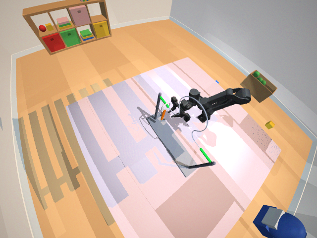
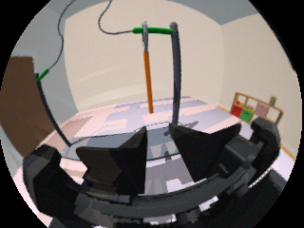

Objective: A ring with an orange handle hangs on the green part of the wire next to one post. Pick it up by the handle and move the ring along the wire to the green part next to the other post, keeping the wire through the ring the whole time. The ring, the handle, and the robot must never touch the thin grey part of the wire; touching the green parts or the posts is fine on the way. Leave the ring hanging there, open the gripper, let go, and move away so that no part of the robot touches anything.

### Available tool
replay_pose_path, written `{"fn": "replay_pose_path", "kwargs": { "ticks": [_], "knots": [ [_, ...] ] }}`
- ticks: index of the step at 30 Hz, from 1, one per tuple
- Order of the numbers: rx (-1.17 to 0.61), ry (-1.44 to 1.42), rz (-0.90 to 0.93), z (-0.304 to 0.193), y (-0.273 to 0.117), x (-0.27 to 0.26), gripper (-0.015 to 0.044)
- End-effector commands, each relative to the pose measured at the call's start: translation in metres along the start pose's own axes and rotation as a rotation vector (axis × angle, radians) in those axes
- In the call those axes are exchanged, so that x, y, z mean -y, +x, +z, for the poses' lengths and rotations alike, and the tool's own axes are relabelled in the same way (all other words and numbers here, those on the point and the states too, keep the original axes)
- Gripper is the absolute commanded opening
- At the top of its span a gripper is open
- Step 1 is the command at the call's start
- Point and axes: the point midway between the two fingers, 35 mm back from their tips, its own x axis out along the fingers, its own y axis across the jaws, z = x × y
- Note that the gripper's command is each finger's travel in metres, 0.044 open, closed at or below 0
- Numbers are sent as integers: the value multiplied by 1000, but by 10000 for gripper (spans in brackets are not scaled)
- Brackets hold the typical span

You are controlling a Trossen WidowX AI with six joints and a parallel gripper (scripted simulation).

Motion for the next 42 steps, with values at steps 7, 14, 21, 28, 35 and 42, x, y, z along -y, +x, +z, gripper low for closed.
{"fn": "replay_pose_path", "kwargs": {
  "ticks": [7,14,21,28,35,42],
  "knots": [
    [83,-17,58,23,20,-1,160],
    [83,-17,58,24,24,0,160],
    [83,-18,58,26,34,1,160],
    [84,-18,58,28,44,1,160],
    [85,-18,58,29,55,0,160],
    [86,-18,58,30,66,0,160]
  ]
}}
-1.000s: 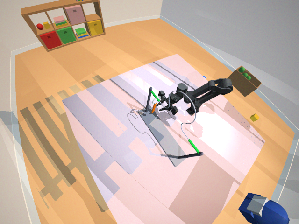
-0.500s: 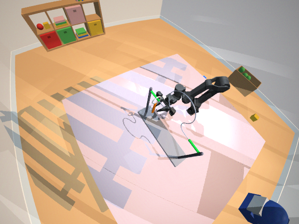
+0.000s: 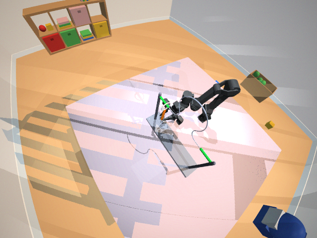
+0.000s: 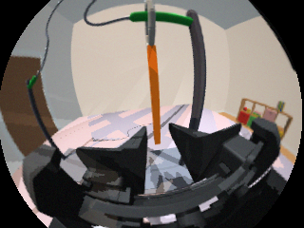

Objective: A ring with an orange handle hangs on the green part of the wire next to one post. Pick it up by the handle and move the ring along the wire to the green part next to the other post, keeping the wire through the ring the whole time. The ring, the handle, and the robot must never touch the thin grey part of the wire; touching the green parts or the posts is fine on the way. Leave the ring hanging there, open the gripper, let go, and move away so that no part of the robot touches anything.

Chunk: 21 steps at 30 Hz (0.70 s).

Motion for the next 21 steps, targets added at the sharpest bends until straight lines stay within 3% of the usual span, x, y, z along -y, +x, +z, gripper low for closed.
{"fn": "replay_pose_path", "kwargs": {
  "ticks": [1,21],
  "knots": [
    [4,0,-1,1,6,0,160],
    [8,1,-1,0,33,-3,160]
  ]
}}
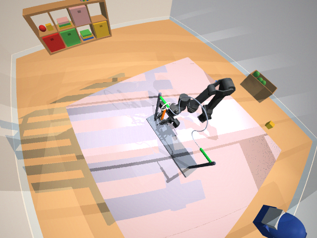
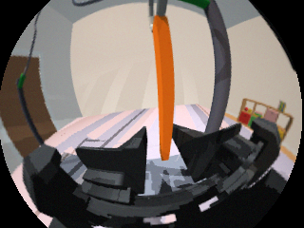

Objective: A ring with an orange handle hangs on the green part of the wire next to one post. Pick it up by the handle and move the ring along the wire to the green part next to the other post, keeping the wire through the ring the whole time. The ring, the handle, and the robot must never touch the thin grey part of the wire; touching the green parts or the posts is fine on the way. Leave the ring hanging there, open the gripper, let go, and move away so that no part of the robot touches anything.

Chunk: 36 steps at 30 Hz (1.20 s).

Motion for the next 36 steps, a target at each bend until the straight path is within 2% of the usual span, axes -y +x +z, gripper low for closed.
{"fn": "replay_pose_path", "kwargs": {
  "ticks": [1,14,26,36],
  "knots": [
    [5,0,-2,1,2,0,160],
    [5,0,-2,1,2,0,160],
    [3,-2,1,1,2,0,-150],
    [3,-2,0,2,2,0,-150]
  ]
}}
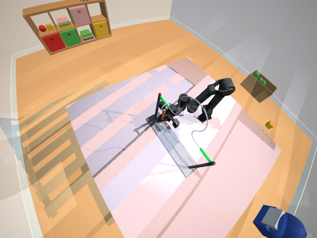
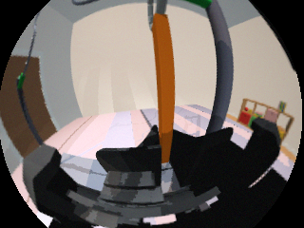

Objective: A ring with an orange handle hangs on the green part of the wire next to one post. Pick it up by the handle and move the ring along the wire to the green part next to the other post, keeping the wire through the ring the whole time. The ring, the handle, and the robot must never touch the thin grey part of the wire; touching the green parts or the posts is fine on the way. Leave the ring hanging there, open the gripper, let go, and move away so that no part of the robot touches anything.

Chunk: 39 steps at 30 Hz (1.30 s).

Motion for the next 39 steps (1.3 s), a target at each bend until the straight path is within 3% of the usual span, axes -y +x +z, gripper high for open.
{"fn": "replay_pose_path", "kwargs": {
  "ticks": [1,39],
  "knots": [
    [0,0,-1,2,0,0,-150],
    [4,3,-12,18,-1,-11,-150]
  ]
}}
